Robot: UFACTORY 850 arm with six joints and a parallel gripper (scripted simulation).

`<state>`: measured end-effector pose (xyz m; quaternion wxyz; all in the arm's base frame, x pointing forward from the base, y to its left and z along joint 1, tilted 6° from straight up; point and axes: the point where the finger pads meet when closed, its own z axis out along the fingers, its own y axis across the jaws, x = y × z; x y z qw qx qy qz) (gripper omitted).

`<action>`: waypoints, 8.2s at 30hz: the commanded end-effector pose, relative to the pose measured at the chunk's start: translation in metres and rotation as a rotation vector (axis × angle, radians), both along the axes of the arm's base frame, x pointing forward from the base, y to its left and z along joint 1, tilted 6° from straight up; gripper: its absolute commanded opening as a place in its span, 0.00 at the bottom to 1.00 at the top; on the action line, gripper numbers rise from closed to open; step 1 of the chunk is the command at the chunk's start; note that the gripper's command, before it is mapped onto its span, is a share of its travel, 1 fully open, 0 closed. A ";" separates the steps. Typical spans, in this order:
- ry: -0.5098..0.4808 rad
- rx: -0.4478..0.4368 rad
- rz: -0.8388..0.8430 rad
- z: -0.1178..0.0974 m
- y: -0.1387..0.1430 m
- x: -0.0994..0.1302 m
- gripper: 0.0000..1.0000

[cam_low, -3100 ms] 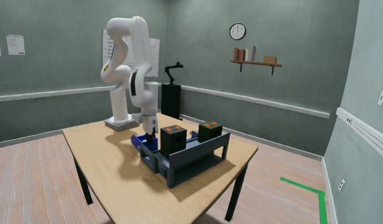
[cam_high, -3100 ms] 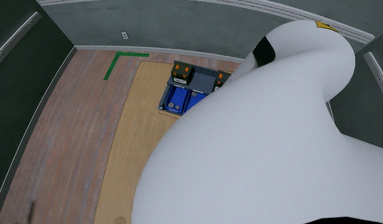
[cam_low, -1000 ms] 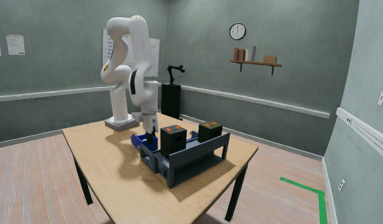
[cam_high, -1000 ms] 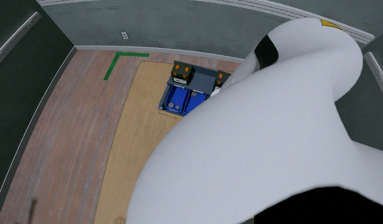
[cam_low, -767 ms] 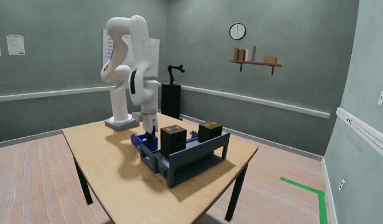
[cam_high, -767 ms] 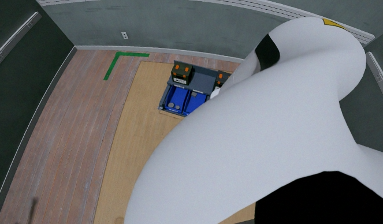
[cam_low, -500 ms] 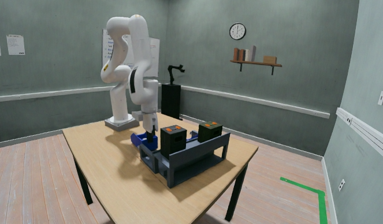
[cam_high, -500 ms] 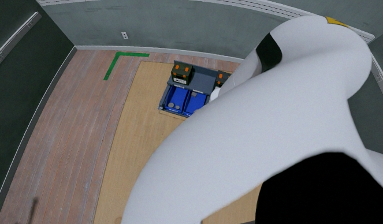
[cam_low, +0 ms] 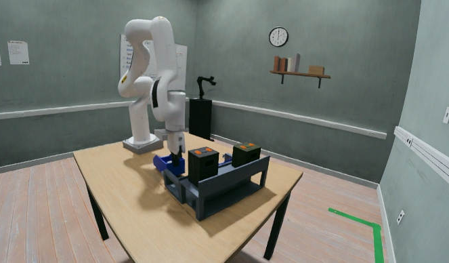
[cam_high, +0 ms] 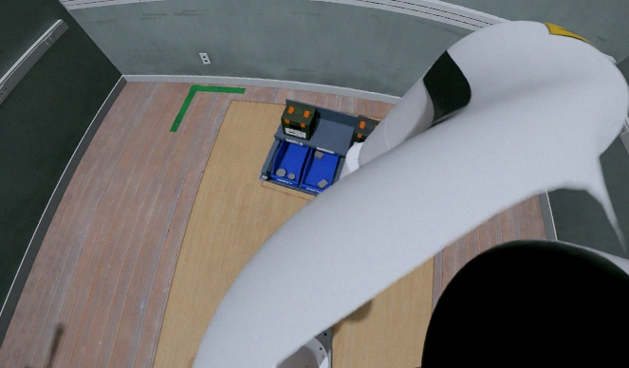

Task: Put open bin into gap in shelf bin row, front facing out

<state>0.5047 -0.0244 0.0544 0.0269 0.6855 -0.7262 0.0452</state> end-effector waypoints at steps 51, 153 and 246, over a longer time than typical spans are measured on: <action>-0.002 0.000 0.000 0.011 -0.001 0.029 0.00; -0.085 -0.004 0.009 0.011 -0.002 0.057 0.00; -0.150 -0.008 0.015 0.010 -0.002 0.054 0.34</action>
